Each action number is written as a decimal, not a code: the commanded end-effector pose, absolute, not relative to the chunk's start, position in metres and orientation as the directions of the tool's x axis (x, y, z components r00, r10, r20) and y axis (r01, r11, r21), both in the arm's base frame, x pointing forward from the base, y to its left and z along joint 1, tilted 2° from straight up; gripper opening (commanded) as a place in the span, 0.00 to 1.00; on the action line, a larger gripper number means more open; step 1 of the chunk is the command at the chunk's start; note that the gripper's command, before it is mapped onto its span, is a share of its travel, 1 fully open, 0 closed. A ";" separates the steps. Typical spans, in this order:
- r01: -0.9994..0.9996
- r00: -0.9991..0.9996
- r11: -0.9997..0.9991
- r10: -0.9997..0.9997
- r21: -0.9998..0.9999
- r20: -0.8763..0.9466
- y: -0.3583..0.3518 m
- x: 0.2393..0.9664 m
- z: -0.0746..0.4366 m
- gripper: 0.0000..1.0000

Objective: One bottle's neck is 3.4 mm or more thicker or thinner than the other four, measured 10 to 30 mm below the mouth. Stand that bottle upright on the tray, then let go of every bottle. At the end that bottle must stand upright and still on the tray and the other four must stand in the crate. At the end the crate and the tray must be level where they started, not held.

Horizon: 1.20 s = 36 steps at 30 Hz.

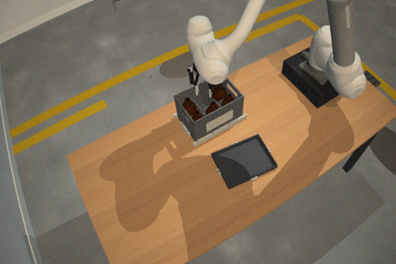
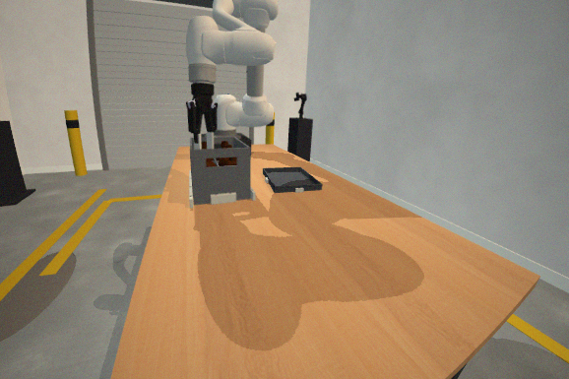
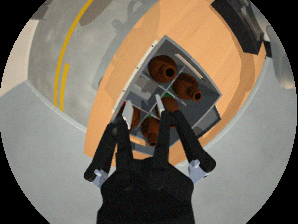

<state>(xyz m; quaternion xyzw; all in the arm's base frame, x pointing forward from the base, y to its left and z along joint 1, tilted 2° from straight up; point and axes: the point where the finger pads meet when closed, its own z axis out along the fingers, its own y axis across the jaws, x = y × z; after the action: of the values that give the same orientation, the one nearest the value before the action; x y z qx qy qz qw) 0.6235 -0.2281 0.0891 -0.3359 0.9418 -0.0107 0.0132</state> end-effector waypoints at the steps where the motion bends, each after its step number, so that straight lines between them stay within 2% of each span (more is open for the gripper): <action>1: -0.630 -0.776 0.776 -0.631 -0.028 -0.014 -0.231 0.621 0.086 0.38; 24: -0.630 -0.776 0.776 -0.631 -0.028 -0.014 -0.231 0.621 0.086 0.38; 25: -0.630 -0.776 0.776 -0.631 -0.028 -0.014 -0.231 0.621 0.086 0.00; 36: -0.630 -0.776 0.776 -0.631 -0.028 -0.014 -0.231 0.621 0.086 0.00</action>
<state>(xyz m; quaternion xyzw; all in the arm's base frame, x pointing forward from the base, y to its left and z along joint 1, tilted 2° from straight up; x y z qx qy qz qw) 0.6234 -0.2281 0.0890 -0.3359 0.9418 -0.0107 0.0131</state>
